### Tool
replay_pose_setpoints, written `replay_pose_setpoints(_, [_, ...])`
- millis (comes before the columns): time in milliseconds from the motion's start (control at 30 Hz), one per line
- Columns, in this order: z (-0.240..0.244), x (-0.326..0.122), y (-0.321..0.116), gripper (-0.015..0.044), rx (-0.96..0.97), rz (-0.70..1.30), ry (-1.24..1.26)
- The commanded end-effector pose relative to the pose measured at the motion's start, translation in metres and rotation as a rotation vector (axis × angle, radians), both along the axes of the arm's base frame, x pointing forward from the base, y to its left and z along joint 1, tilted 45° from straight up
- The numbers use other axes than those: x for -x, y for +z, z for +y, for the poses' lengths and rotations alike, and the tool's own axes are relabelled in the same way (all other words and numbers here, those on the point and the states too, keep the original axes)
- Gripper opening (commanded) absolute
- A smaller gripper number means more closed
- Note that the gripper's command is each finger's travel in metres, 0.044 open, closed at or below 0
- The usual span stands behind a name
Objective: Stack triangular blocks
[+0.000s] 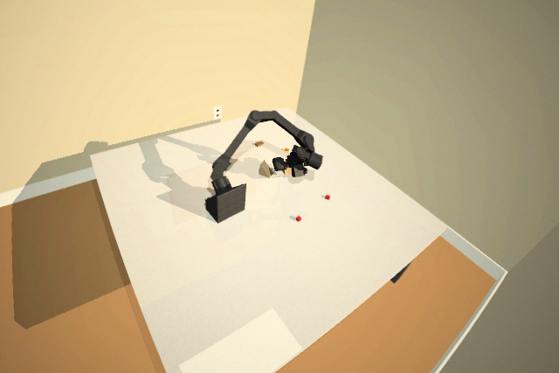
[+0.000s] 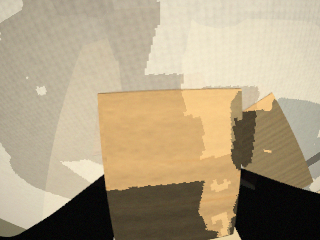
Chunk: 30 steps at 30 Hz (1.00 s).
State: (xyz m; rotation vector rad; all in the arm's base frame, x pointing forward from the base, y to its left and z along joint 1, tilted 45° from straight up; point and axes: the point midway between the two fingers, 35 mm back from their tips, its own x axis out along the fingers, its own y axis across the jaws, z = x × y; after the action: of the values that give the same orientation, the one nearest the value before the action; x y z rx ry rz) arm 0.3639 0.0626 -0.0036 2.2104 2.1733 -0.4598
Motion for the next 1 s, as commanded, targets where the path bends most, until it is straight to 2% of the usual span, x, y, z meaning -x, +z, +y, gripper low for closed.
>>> replay_pose_setpoints(0, [-0.013, -0.004, 0.014, 0.0000, 0.014, 0.003, -0.015])
replay_pose_setpoints(267, [-0.039, -0.004, 0.042, 0.0000, 0.034, 0.042, -0.048])
replay_pose_setpoints(433, [-0.040, -0.003, 0.041, 0.0000, 0.032, 0.040, -0.052])
replay_pose_setpoints(967, [-0.038, -0.003, 0.043, 0.0000, 0.074, -0.462, 0.122])
